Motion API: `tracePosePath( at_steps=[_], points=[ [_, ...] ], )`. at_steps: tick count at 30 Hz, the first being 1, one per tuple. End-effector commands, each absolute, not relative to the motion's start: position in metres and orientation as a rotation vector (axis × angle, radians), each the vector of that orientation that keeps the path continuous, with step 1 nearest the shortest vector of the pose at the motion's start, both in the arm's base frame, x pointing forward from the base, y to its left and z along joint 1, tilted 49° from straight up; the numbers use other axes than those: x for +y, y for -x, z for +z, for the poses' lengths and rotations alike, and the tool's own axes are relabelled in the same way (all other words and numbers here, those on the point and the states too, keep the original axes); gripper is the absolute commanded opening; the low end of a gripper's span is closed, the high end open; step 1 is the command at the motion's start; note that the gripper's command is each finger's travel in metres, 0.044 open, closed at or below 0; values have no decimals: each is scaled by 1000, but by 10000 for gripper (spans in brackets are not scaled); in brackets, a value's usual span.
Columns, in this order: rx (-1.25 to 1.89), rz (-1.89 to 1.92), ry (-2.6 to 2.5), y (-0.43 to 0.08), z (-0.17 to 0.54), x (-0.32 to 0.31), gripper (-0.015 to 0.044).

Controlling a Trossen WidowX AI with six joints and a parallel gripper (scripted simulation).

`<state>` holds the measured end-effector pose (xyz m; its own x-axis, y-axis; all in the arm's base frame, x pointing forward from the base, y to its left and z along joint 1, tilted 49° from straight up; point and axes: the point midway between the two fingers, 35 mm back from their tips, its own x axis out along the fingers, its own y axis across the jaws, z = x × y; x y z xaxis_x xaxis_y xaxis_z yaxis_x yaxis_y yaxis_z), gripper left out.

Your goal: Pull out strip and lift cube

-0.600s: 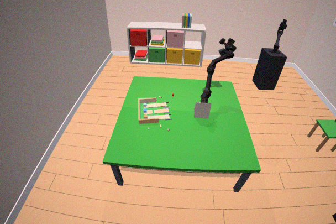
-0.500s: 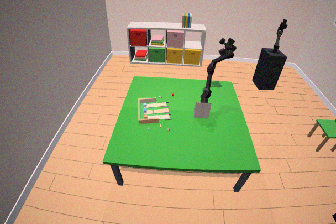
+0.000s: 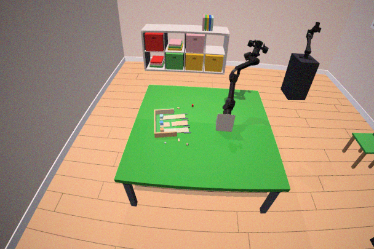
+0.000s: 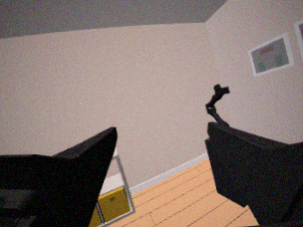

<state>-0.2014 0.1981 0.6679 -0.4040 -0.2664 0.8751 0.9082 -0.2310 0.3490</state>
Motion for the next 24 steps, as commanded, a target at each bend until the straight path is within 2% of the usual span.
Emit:
tracePosePath(
  at_steps=[1, 11, 24],
  points=[
    [-1168, -1846, 1037, 190, 659, 235, 400],
    [-1132, -2121, 1606, 134, 617, 343, 400],
    [-938, -2604, 2462, -7, 519, 446, 400]
  ],
)
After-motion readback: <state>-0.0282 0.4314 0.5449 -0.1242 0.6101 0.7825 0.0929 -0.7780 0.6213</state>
